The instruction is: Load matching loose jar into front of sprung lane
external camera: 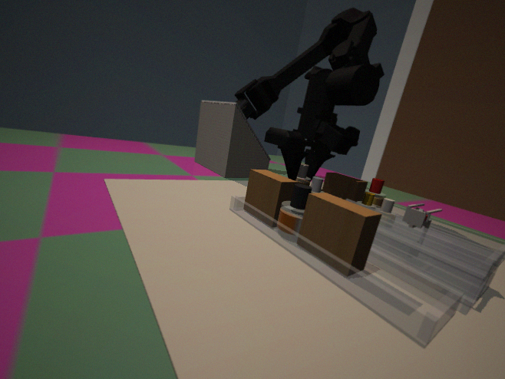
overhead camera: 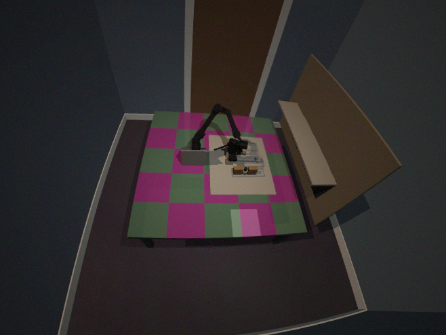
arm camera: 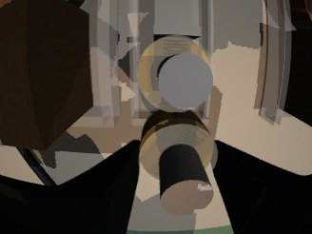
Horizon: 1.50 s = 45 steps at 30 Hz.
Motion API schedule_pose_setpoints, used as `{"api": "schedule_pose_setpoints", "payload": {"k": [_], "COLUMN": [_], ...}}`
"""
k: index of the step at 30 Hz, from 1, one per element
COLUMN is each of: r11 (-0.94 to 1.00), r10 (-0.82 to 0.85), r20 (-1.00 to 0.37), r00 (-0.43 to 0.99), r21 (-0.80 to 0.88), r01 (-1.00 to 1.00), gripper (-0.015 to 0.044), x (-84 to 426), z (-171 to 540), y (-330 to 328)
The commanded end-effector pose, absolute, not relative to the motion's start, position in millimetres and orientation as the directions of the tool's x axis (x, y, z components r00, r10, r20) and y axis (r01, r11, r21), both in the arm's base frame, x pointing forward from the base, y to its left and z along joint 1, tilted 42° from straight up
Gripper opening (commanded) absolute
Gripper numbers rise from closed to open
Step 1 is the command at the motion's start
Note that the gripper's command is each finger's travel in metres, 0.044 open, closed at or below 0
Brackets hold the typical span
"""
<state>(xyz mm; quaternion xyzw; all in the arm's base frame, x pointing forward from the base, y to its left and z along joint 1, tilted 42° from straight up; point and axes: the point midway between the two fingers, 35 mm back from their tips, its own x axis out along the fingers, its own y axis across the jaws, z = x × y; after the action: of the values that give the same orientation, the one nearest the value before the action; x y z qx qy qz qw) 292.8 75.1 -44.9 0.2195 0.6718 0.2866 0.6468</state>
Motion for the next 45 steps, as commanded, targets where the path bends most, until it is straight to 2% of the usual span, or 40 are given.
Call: {"api": "schedule_pose_setpoints", "payload": {"k": [1, 45], "r11": [0.738, 0.738], "r10": [0.667, 0.667], "r20": [-0.743, -0.743], "r00": [-0.049, -0.048], "r21": [0.669, 0.669], "r01": [-0.087, -0.088], "gripper": [0.0000, 0.0000], "x": [302, 317], "z": [-43, -41], "y": [75, 75]}}
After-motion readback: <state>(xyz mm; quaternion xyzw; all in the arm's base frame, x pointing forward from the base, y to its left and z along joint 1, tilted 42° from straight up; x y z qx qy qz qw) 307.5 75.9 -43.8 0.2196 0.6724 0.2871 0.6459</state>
